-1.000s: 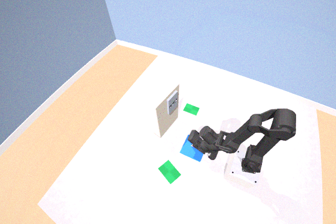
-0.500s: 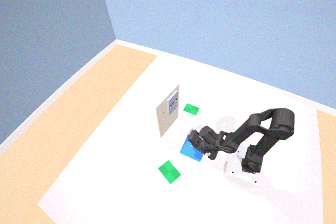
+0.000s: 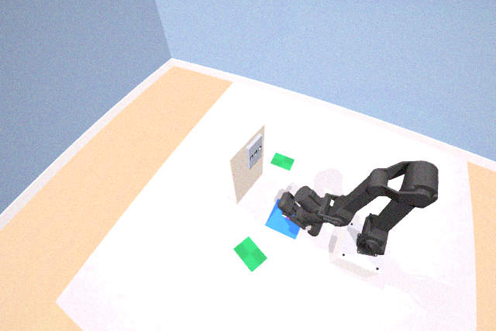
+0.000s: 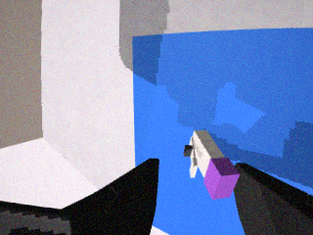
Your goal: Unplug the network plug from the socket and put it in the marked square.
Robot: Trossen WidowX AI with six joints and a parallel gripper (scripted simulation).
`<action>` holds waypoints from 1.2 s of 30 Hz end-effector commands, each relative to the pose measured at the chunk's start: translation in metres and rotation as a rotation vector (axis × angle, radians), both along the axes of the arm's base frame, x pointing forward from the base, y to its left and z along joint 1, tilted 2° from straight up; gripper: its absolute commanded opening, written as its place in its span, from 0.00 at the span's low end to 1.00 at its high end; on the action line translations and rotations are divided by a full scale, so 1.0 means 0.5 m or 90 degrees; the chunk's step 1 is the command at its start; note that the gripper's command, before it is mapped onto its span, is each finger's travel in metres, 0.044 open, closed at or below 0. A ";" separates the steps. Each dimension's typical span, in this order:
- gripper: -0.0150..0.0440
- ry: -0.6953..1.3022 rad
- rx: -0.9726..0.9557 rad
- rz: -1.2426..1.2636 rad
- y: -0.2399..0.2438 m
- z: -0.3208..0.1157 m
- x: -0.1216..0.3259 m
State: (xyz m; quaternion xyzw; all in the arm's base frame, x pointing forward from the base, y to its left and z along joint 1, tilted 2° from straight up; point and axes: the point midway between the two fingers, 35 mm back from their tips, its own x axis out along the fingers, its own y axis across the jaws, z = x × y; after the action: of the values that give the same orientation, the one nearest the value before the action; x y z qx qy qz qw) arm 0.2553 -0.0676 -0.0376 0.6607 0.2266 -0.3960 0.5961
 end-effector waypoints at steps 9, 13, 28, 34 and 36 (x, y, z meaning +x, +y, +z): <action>0.52 -0.001 0.000 0.000 0.003 0.012 -0.007; 0.52 -0.001 0.000 0.000 0.003 0.016 -0.009; 0.52 0.000 0.000 0.002 0.007 0.029 -0.019; 0.52 0.000 0.000 0.002 0.009 0.034 -0.023; 0.52 0.000 0.000 0.002 0.009 0.035 -0.023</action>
State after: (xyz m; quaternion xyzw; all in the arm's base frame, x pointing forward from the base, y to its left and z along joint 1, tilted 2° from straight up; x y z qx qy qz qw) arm 0.2446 -0.0632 -0.0212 0.6598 0.2292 -0.3942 0.5973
